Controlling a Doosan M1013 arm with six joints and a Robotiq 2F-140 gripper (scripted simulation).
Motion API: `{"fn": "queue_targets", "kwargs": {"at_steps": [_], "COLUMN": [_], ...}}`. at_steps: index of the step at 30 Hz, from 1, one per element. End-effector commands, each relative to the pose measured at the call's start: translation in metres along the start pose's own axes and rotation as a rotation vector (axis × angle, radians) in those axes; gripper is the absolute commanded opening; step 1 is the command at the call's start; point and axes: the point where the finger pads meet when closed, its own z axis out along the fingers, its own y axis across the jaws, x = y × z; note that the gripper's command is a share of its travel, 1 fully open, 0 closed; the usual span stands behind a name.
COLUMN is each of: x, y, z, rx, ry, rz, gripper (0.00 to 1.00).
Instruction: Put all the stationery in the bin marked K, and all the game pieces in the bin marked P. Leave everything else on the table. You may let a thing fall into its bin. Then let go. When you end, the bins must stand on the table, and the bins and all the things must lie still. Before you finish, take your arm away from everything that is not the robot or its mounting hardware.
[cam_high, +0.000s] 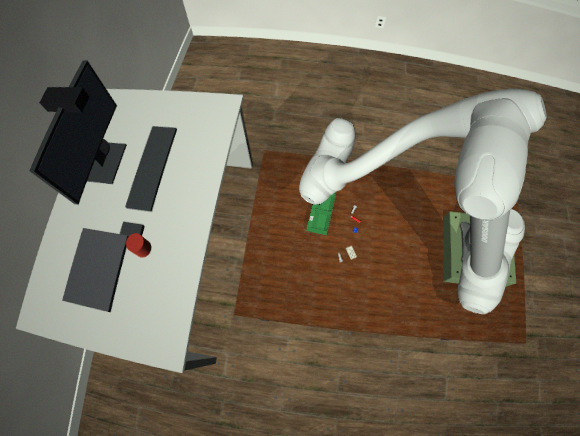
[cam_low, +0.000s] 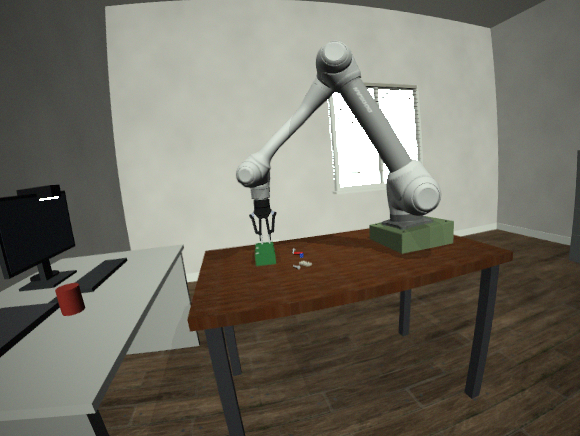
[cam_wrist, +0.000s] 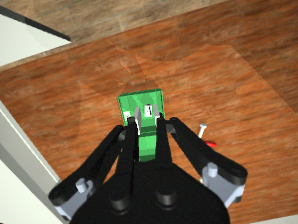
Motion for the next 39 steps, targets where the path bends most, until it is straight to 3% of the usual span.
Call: {"fn": "queue_targets", "kwargs": {"at_steps": [1, 25, 30, 35, 36, 39], "x": [0.0, 0.0, 0.0, 0.0, -0.007, -0.015], "y": [0.0, 0.0, 0.0, 0.0, 0.004, 0.008], "z": [0.0, -0.027, -0.052, -0.052, -0.052, -0.052], "rx": [0.0, 0.0, 0.0, 0.0, 0.0, 0.0], "ry": [0.0, 0.0, 0.0, 0.0, 0.0, 0.0], "rz": [0.0, 0.0, 0.0, 0.0, -0.05, -0.1], "gripper": [0.18, 0.18, 0.18, 0.18, 0.25, 0.25]}}
